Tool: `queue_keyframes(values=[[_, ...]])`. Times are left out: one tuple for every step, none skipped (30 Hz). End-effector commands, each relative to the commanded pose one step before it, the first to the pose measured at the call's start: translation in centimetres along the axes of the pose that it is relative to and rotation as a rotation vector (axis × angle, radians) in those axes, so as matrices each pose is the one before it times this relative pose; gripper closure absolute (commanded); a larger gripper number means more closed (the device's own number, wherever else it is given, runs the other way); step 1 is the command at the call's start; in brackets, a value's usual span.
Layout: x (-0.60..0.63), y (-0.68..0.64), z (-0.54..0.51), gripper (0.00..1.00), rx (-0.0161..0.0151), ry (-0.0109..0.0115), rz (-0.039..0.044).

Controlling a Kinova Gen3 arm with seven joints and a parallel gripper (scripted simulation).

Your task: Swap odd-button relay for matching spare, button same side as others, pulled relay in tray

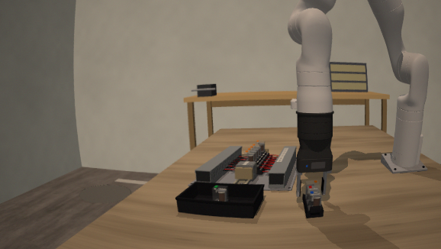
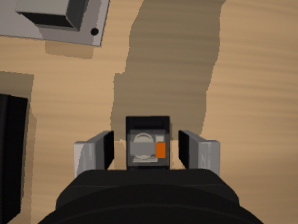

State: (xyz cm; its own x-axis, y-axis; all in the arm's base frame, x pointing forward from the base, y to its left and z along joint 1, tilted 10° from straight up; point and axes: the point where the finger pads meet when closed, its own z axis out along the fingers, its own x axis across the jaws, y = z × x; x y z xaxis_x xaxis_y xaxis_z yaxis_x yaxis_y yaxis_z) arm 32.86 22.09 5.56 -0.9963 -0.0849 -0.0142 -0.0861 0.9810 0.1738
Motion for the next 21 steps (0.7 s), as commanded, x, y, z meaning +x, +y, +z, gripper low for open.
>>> queue_keyframes(values=[[0.052,-0.041,0.165,0.00,0.00066,0.00138,0.00032],[0.012,-0.008,0.060,0.00,0.00010,0.00021,0.00002],[0.012,-0.008,0.060,0.00,0.00010,0.00021,0.00002],[0.012,-0.008,0.060,0.00,0.00010,0.00021,0.00002],[0.012,-0.008,0.060,0.00,0.00010,0.00021,0.00002],[0.012,-0.007,0.060,0.00,0.00010,0.00021,0.00002],[0.012,-0.007,0.060,0.00,0.00010,0.00021,0.00002],[0.012,-0.007,0.060,0.00,0.00010,0.00021,0.00002],[0.012,-0.007,0.060,0.00,0.00010,0.00021,0.00002],[0.000,0.000,0.000,0.00,0.00000,0.00000,0.00000],[0.000,0.000,0.000,0.00,0.00000,0.00000,0.00000],[-0.064,0.043,-0.110,0.00,-0.00104,-0.00221,-0.00029],[0.004,-0.003,-0.009,0.00,0.00007,0.00016,0.00002],[0.004,-0.003,-0.009,0.00,0.00007,0.00016,0.00002],[0.004,-0.003,-0.009,0.00,0.00007,0.00016,0.00002],[0.004,-0.003,-0.009,0.00,0.00007,0.00016,0.00002],[0.004,-0.003,-0.009,0.00,0.00007,0.00016,0.00002],[0.004,-0.003,-0.009,0.00,0.00007,0.00016,0.00002],[0.004,-0.003,-0.009,0.00,0.00007,0.00016,0.00002],[0.004,-0.003,-0.009,0.00,0.00007,0.00016,0.00002],[0.004,-0.003,-0.009,0.00,0.00007,0.00016,0.00002]])
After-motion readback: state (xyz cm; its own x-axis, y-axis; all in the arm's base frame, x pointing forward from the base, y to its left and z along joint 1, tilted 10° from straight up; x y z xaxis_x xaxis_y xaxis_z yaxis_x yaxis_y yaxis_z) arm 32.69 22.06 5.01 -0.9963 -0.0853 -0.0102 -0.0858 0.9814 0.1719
